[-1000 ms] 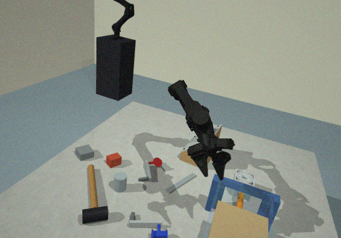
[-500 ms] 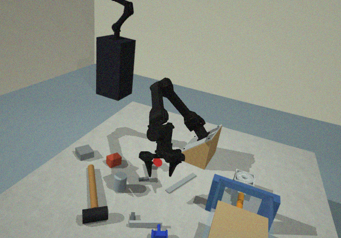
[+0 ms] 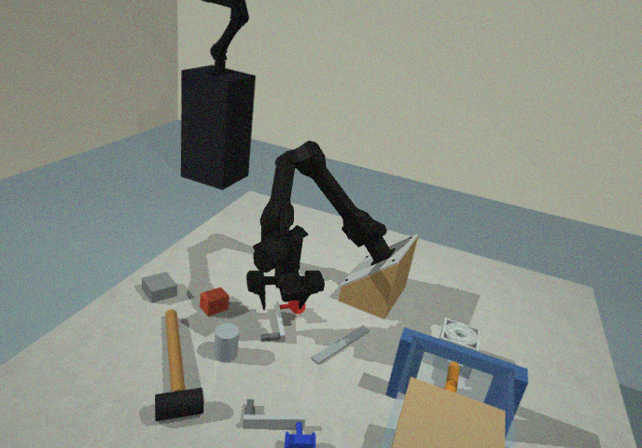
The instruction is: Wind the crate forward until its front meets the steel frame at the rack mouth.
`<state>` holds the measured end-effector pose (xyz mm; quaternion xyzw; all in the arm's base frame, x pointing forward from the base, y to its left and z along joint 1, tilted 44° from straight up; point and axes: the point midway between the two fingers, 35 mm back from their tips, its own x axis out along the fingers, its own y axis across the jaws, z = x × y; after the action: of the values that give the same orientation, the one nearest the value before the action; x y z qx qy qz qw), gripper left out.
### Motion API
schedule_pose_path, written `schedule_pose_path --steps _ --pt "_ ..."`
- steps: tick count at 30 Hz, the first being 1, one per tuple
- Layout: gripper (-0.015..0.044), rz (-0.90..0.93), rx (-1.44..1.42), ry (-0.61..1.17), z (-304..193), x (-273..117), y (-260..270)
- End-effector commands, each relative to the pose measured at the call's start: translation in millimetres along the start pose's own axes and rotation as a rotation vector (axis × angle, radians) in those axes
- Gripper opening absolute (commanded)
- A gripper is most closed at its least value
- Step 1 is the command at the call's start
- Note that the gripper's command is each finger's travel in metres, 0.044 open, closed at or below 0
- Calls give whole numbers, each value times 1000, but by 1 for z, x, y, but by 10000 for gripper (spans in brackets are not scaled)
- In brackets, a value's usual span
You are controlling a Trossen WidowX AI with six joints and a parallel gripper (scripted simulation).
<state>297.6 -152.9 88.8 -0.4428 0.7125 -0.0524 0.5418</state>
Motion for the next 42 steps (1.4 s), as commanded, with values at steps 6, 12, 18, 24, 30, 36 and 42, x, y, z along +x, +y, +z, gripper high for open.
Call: schedule_pose_path --steps 6,12,18,24,30,36,42 --pt "440 2 6 12 -8 30 0" --pt "440 0 6 13 -12 45 0" --pt "440 0 6 14 -12 50 0" --pt "440 0 6 14 -12 59 0" --pt "413 -3 13 16 -12 57 -2" --pt "373 -3 13 16 -12 57 -2" --pt "333 -3 13 16 -12 57 -2"
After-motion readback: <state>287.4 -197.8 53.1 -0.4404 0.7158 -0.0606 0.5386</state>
